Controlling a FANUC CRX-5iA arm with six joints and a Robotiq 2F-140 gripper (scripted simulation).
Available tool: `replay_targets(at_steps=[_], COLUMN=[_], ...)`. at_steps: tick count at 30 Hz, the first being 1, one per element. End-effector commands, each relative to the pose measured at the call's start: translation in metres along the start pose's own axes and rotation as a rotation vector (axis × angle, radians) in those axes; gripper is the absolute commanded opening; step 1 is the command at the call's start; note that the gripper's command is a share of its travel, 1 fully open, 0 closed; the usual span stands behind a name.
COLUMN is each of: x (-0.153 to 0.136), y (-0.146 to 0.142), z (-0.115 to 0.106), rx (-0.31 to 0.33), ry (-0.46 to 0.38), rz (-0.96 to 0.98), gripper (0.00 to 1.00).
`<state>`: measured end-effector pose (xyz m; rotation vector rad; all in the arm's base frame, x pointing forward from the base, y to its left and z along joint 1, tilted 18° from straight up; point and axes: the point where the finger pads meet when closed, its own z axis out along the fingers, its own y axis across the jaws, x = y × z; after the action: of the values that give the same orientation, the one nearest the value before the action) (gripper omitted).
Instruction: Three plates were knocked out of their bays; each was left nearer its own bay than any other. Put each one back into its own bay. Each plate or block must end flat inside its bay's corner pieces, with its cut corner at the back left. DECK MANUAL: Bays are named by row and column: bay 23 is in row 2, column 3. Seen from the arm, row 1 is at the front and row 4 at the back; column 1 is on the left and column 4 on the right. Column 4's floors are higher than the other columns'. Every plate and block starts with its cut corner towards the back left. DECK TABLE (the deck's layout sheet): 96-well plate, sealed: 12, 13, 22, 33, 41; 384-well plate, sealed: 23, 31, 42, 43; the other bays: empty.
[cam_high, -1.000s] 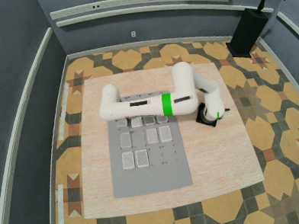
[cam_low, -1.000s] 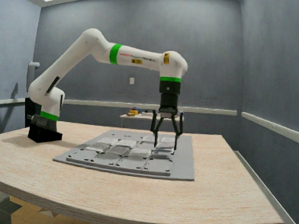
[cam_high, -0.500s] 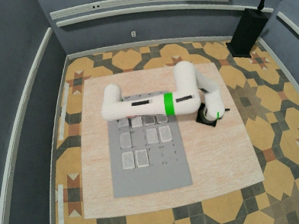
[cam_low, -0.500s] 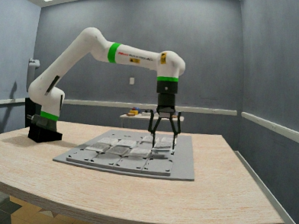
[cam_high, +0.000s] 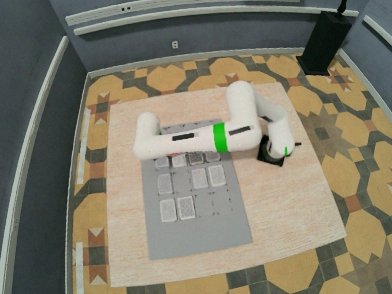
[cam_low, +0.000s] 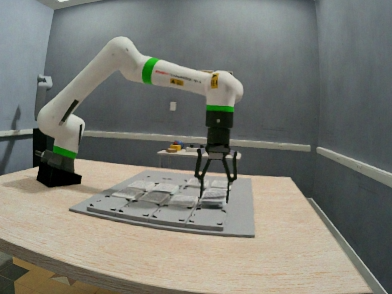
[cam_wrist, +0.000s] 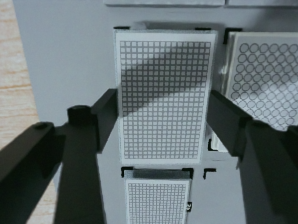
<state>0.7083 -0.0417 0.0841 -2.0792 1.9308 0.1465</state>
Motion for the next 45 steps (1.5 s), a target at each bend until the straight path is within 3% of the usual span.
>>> replay_targets(at_steps=[1,45], x=[0.0003,0.0004], y=[-0.001,-0.0019], z=[0.0032,0.0086], rx=[0.002,0.003], ry=[0.001,0.001], rz=[0.0,0.0], gripper=[0.1,0.1])
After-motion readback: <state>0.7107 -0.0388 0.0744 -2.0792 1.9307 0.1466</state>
